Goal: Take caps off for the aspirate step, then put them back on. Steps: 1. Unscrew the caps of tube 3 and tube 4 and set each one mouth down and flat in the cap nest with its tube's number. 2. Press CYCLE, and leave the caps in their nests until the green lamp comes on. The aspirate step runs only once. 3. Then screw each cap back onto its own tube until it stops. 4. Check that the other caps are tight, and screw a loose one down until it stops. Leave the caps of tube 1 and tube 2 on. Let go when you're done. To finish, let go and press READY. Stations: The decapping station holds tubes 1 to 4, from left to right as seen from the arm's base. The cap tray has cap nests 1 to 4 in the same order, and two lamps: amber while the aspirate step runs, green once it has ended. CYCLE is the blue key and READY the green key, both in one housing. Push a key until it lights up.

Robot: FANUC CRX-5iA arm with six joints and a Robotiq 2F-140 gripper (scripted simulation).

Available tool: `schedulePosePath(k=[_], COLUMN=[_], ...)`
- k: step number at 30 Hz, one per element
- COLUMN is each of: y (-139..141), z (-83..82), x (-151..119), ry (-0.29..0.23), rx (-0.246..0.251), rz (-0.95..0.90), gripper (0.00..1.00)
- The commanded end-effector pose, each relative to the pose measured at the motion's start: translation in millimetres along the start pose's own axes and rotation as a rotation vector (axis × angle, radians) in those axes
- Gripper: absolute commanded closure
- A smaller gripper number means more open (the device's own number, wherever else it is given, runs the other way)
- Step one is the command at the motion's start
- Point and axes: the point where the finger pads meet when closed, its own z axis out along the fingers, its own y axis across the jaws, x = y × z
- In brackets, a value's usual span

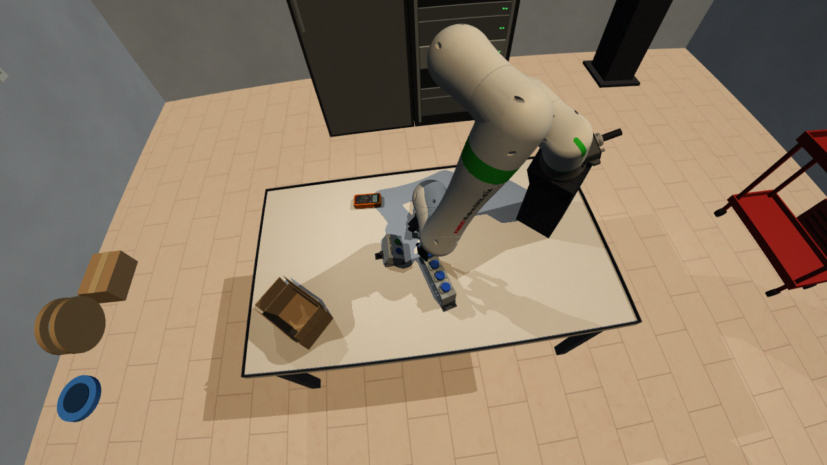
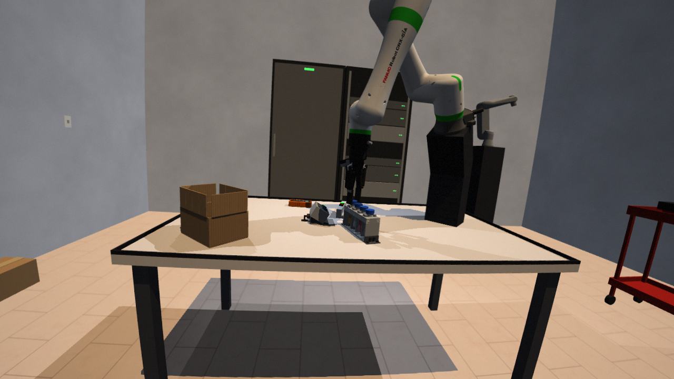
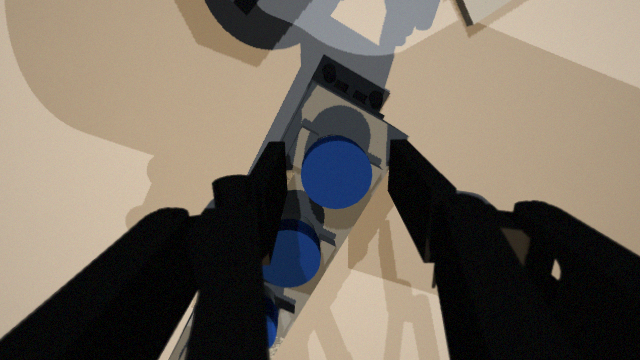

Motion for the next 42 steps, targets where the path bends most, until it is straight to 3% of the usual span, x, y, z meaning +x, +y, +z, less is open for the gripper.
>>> schedulePosePath(k=[1,2,16,19,21,36,38,42], y=[-0.1,-0.2,-0.1,-0.1,-0.1,-0.1,-0.1,-0.1], z=[-0.2,-0.2,-0.2,0.0,0.0,0.6,0.6,0.9], x=[0.1,0.1,0.1,0.1,0.1,0.1,0.1,0.1], ry=[-0.043,-0.043,-0.043,-0.045,-0.045,-0.057,-0.057,-0.057], rx=[0.035,0.035,0.035,0.032,0.032,0.017,0.017,0.009], rz=[-0.008,-0.008,-0.008,0.142,0.142,0.863,0.863,1.039], gripper=[0.59,0.70,0.70,0.70,0.70,0.70,0.70,0.70])
